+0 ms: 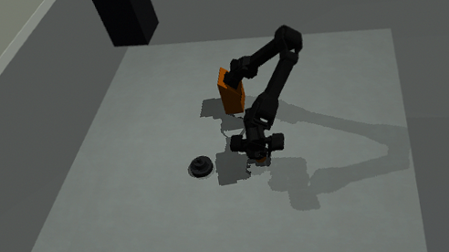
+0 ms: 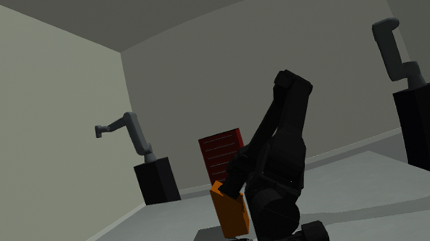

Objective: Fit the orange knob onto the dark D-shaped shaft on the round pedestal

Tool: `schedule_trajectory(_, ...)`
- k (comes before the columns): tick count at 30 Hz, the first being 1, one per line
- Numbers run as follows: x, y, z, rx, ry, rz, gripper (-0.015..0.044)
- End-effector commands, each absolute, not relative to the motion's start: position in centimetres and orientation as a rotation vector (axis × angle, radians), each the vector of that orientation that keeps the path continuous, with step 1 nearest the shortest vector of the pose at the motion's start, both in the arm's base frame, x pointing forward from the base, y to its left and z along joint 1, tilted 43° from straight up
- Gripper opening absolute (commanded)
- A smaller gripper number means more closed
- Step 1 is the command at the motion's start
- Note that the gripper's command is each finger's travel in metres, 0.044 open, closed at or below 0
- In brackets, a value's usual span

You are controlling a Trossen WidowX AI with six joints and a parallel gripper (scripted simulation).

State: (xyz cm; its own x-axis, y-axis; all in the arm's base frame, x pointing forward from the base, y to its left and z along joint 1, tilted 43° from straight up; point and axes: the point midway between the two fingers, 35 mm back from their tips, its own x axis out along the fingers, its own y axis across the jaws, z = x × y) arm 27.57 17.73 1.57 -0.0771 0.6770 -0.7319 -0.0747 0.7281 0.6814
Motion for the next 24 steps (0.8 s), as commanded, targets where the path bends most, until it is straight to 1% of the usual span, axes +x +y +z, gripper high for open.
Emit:
schedule_trajectory(1, 27.6, 17.7, 1.5, 0.513, 1.535, 0.664, 0.0204)
schedule_trajectory(2, 27.6, 17.7, 1.5, 0.513, 1.535, 0.664, 0.0177)
schedule_trajectory(8, 27.6, 17.7, 1.5, 0.513, 1.535, 0.664, 0.0138)
schedule_trajectory(13, 29.0, 16.7, 1.9, 0.504, 1.485, 0.665, 0.0006)
schedule_trajectory(24, 29.7, 13.2, 5.4, 0.496, 1.505, 0.653, 0.0)
